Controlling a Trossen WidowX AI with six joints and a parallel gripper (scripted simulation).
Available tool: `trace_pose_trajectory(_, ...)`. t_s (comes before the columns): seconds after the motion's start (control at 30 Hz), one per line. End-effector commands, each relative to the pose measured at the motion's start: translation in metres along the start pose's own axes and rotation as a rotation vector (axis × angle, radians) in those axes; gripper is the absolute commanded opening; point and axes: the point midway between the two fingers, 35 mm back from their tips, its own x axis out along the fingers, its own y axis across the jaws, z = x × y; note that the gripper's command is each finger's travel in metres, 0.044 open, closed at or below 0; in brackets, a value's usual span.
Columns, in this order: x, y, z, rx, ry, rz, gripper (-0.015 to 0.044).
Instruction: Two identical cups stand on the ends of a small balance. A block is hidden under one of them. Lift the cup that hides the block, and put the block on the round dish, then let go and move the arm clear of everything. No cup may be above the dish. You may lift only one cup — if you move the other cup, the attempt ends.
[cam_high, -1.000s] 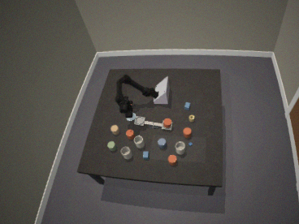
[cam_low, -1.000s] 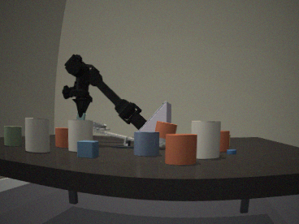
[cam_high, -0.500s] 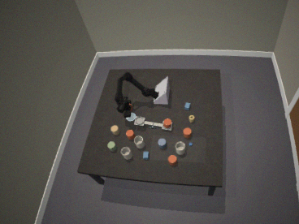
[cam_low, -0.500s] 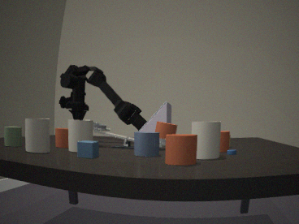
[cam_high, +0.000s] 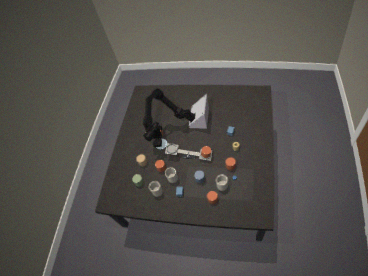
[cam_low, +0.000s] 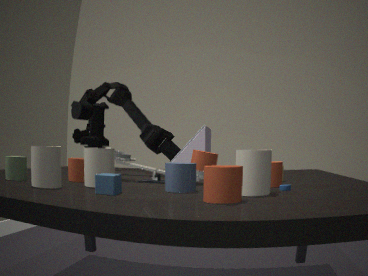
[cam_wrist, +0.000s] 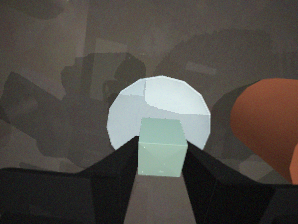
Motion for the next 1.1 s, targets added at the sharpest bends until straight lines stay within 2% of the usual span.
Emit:
trace_pose_trajectory(0.0,0.006,0.000,-0.001,-0.005,0.004,0.000,0.0000)
trace_pose_trajectory(0.33,0.020,-0.001,-0.001,-0.005,0.002,0.000,0.0000)
trace_pose_trajectory(0.87,0.014,0.000,0.000,-0.003,0.000,0.004,0.0420)
trace_pose_trajectory(0.9,0.013,0.002,-0.001,-0.008,-0.002,0.013,0.0440)
trace_pose_trajectory(1.07,0.002,0.014,-0.004,-0.039,-0.009,0.077,0.0440)
